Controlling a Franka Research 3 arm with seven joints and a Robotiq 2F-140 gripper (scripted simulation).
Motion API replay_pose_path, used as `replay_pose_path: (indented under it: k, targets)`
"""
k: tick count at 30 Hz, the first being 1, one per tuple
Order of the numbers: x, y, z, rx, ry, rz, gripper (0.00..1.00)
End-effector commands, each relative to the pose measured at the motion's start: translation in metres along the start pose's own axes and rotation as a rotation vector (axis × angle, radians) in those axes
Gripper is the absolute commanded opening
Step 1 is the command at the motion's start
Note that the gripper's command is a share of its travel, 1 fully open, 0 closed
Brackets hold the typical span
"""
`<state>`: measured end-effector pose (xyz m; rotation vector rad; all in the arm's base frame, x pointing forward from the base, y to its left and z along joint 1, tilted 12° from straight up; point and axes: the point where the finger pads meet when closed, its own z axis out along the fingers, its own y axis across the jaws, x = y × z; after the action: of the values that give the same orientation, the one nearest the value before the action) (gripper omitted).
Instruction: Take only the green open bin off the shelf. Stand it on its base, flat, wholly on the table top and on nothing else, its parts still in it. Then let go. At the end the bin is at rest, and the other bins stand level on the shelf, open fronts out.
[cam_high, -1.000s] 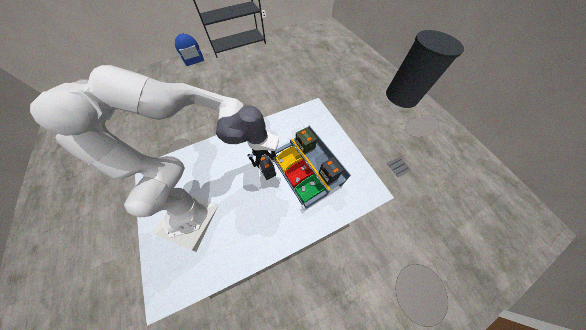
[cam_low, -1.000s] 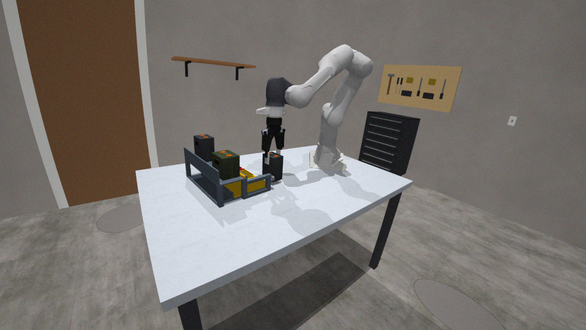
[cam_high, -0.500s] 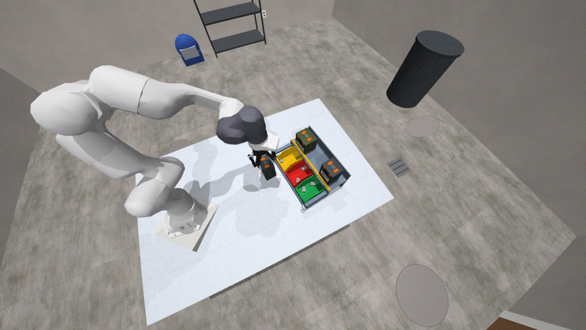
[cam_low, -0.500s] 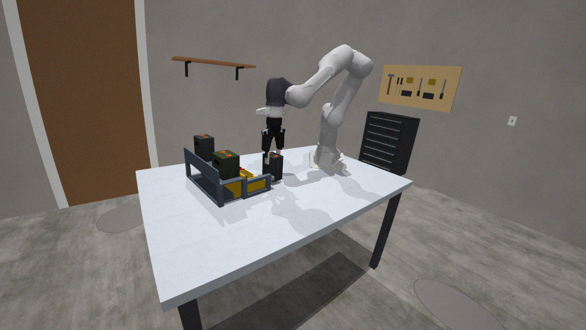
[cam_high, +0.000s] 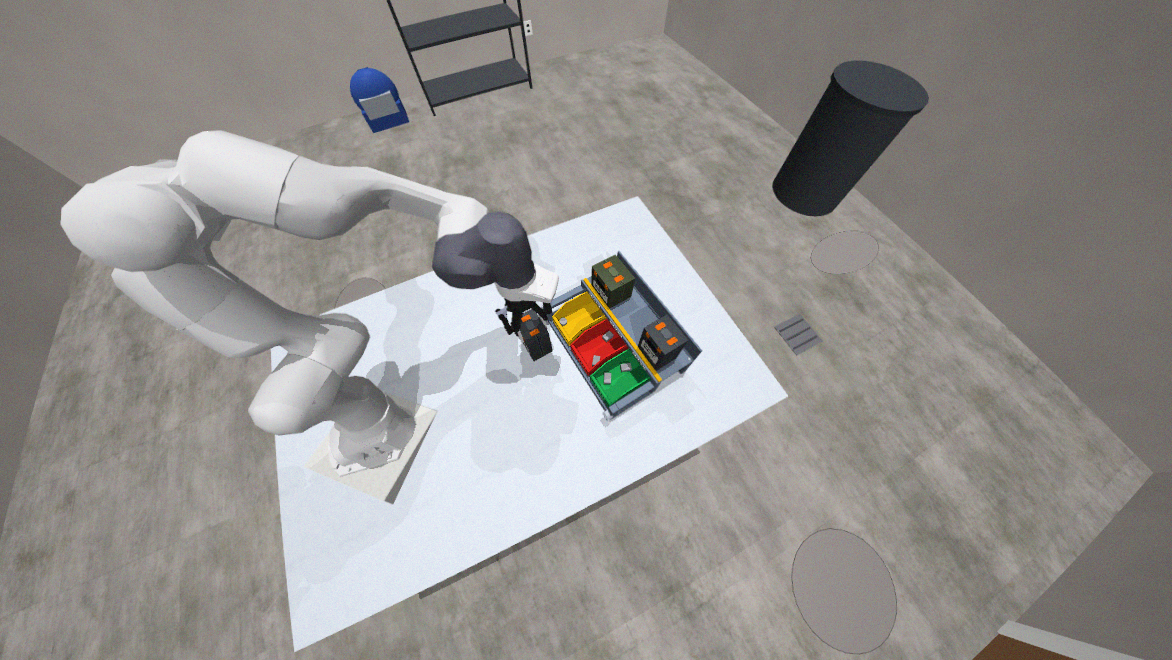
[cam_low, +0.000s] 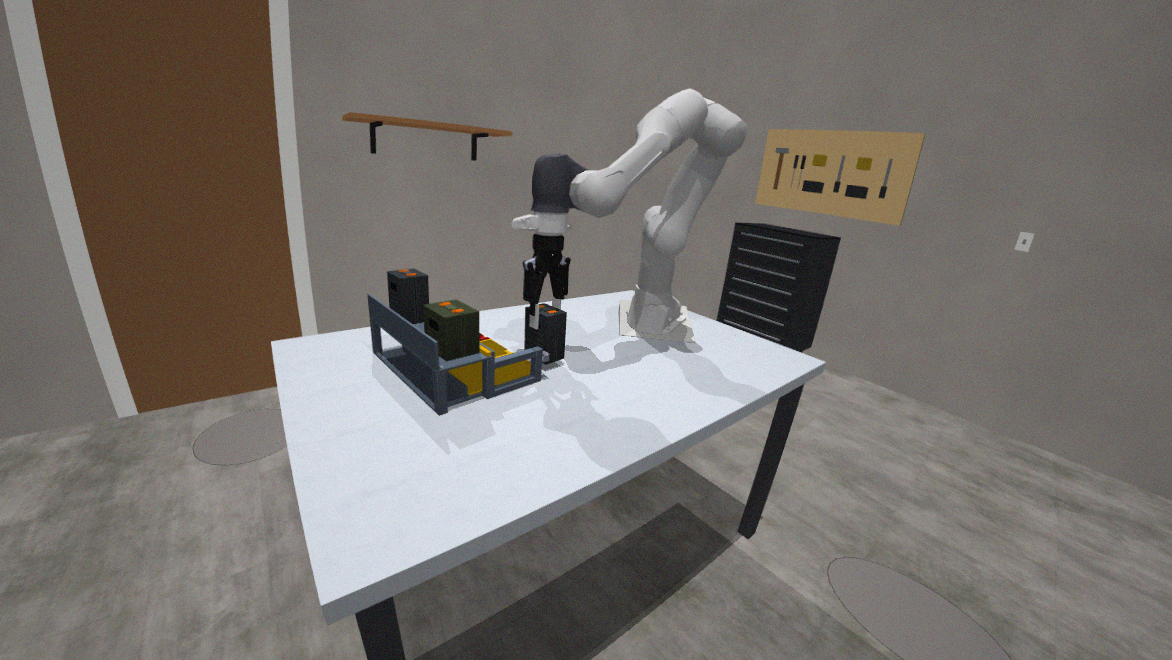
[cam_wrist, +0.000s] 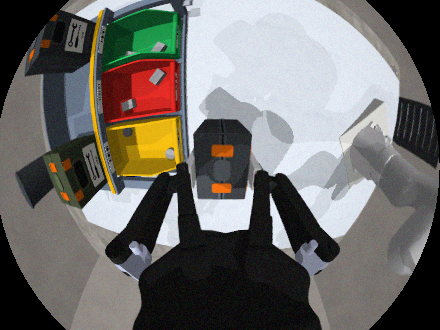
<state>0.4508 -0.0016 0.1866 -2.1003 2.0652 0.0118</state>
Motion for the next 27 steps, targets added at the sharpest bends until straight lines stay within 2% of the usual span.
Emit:
replay_pose_path:
  k: [1, 6, 7, 11, 23, 24, 27]
  targets:
    - [0.0025, -0.0066, -0.0062, 0.017, 0.009, -0.005, 0.00]
    - [0.0025, -0.0066, -0.0062, 0.017, 0.009, -0.005, 0.00]
    - [0.0005, -0.0014, -0.0013, 0.004, 0.002, -0.001, 0.00]
    - [0.0024, -0.0066, -0.0062, 0.017, 0.009, -0.005, 0.00]
    - [0.0024, -0.0066, -0.0062, 0.017, 0.009, -0.005, 0.00]
    - [0.0005, -0.0014, -0.0013, 0.004, 0.002, -0.001, 0.00]
    - [0.0019, -0.0053, -0.0050, 0.014, 0.007, -0.004, 0.00]
